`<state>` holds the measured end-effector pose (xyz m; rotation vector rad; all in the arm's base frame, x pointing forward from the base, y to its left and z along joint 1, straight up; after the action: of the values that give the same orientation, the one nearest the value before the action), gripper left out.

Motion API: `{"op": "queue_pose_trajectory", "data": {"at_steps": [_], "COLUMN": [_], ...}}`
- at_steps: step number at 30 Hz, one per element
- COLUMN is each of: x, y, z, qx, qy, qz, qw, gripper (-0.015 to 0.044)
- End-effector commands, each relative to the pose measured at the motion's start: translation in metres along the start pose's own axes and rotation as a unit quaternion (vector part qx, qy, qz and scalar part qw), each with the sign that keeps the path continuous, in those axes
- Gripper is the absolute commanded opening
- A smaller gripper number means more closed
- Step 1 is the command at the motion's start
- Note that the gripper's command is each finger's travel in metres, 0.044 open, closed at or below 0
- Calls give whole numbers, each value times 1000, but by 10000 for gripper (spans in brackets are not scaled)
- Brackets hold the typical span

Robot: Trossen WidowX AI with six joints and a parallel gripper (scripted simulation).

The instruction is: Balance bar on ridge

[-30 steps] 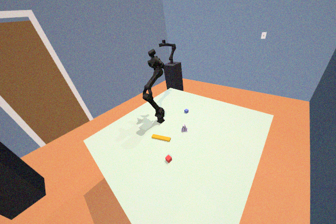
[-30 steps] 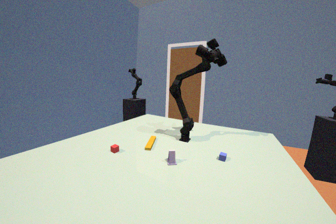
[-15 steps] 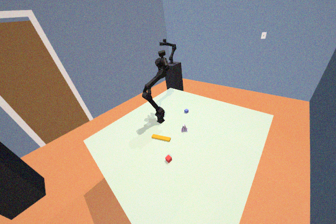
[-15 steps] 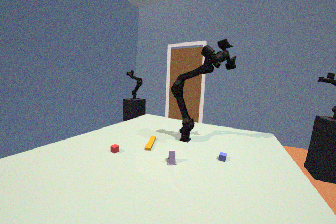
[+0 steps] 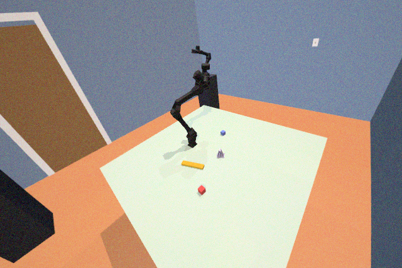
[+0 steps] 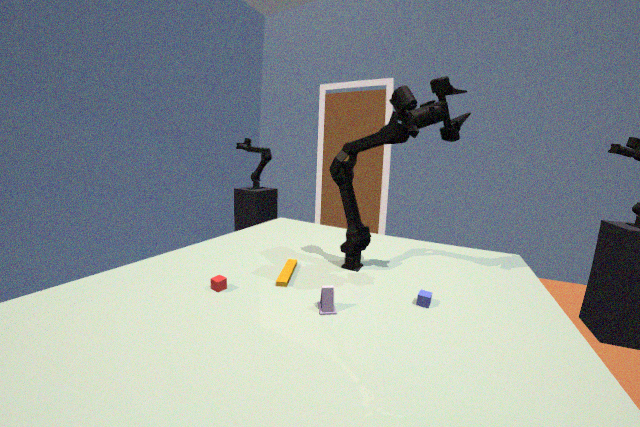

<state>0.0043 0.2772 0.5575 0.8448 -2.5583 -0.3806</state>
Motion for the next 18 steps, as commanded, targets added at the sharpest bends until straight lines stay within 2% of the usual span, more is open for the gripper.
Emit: {"op": "queue_pose_trajectory", "data": {"at_steps": [1,18], "x": [-26,-113], "y": [-8,-62], "z": [1,-4], "qx": [-5,-41], "qy": [22,99], "qz": [50,240], "qw": [998,965], "gripper": [315,315]}}
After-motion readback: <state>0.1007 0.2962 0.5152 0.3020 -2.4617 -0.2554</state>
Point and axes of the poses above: the point midway between the two fingers, 35 mm back from their tips, its own y axis out along the fingers, its own z axis across the jaws, x = y × z, the point moved 3 cm from there along -y, back along the fingers, and after that the axes turned 11 degrees about y, right-handed, at the moved point
